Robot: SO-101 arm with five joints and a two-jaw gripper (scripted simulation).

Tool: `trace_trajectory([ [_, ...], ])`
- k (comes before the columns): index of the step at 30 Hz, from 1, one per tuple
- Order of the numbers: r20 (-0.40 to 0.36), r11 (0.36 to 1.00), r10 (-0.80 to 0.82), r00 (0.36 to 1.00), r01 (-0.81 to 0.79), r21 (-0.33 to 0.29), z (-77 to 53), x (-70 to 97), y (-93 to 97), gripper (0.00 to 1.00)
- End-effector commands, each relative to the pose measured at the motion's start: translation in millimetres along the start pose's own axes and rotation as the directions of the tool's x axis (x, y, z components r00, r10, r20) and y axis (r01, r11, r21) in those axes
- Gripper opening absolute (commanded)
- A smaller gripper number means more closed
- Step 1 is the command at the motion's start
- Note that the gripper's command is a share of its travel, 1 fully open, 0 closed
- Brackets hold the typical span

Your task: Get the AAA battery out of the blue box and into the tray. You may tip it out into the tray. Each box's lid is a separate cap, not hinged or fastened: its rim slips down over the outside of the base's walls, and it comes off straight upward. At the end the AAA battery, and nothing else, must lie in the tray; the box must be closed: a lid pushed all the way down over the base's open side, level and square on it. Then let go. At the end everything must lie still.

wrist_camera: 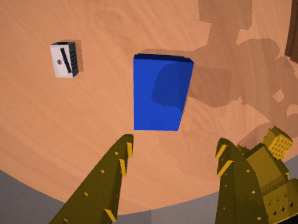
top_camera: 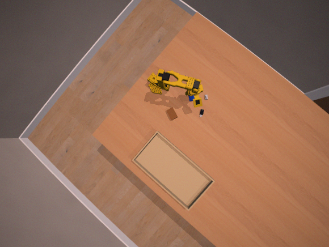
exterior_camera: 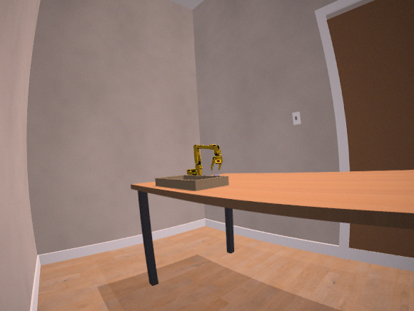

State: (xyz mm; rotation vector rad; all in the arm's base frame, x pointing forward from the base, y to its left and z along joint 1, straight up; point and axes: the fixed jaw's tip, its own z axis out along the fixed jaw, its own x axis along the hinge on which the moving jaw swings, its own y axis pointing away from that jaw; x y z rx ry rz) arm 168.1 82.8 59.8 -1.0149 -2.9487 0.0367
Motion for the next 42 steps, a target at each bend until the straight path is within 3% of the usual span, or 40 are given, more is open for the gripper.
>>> trace_trajectory([
  [1, 0.014, 1.000, 0.000, 1.000, 0.000, -0.030, -6.4, -0.4, 5.2, 0.29],
  [42, 0.014, 1.000, 0.000, 1.000, 0.000, -0.030, -12.6, -0.9, 10.5, 0.29],
])
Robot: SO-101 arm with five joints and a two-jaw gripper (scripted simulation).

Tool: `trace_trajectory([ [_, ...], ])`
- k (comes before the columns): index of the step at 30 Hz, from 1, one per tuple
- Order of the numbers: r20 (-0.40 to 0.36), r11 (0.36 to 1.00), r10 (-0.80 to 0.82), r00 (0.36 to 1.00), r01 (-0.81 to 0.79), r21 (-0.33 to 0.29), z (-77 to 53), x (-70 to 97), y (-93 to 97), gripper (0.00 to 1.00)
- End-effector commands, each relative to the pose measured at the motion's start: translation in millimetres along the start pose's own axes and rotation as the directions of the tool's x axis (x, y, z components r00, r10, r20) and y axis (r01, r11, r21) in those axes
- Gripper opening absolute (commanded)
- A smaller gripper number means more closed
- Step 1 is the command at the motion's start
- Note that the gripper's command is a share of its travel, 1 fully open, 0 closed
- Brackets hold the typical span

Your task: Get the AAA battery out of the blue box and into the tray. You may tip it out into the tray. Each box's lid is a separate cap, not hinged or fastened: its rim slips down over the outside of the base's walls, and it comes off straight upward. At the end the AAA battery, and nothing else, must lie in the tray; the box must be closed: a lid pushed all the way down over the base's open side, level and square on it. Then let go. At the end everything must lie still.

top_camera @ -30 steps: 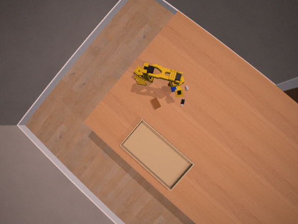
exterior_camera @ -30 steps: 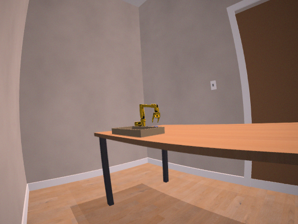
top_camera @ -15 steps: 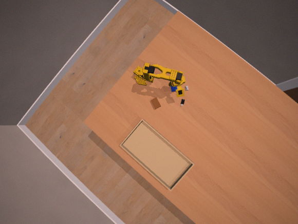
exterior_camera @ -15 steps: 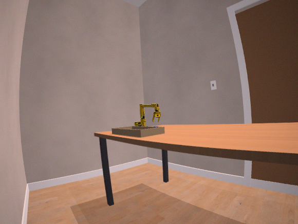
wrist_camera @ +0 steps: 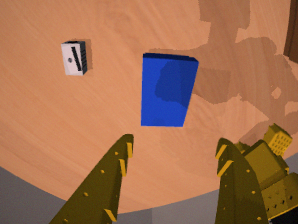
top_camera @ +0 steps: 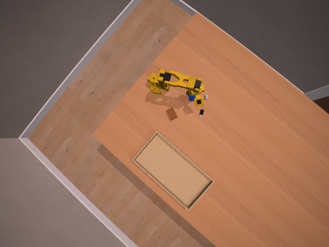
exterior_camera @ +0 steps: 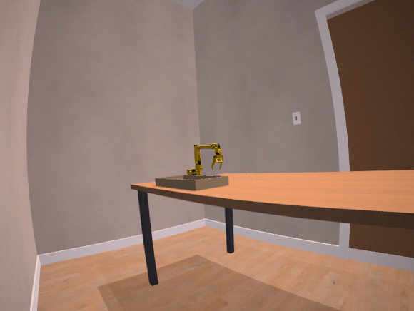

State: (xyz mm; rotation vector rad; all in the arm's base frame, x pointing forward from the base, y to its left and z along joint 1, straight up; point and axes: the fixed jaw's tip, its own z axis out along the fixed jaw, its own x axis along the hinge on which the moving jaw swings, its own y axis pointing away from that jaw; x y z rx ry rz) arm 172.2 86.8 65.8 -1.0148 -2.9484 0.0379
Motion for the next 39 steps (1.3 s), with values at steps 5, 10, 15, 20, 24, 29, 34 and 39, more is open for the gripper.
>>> trace_trajectory([
  [5, 0.014, 1.000, 0.000, 1.000, 0.000, -0.030, -4.4, -0.4, 5.4, 0.29],
  [10, 0.014, 1.000, 0.000, 1.000, 0.000, -0.030, 1.0, -0.8, 6.3, 0.29],
  [15, 0.014, 1.000, 0.000, 1.000, 0.000, -0.030, 5.9, -1.1, 6.9, 0.29],
  [20, 0.014, 1.000, 0.000, 1.000, 0.000, -0.030, 15.8, -1.5, 7.7, 0.29],
  [24, 0.014, 1.000, 0.000, 1.000, 0.000, -0.030, 24.2, -1.6, 7.9, 0.29],
  [29, 0.014, 1.000, 0.000, 1.000, 0.000, -0.030, 33.6, -1.4, 7.6, 0.29],
  [34, 0.014, 1.000, 0.000, 1.000, 0.000, -0.030, 38.0, -1.3, 7.2, 0.29],
  [39, 0.014, 1.000, 0.000, 1.000, 0.000, -0.030, 42.6, -1.0, 6.7, 0.29],
])
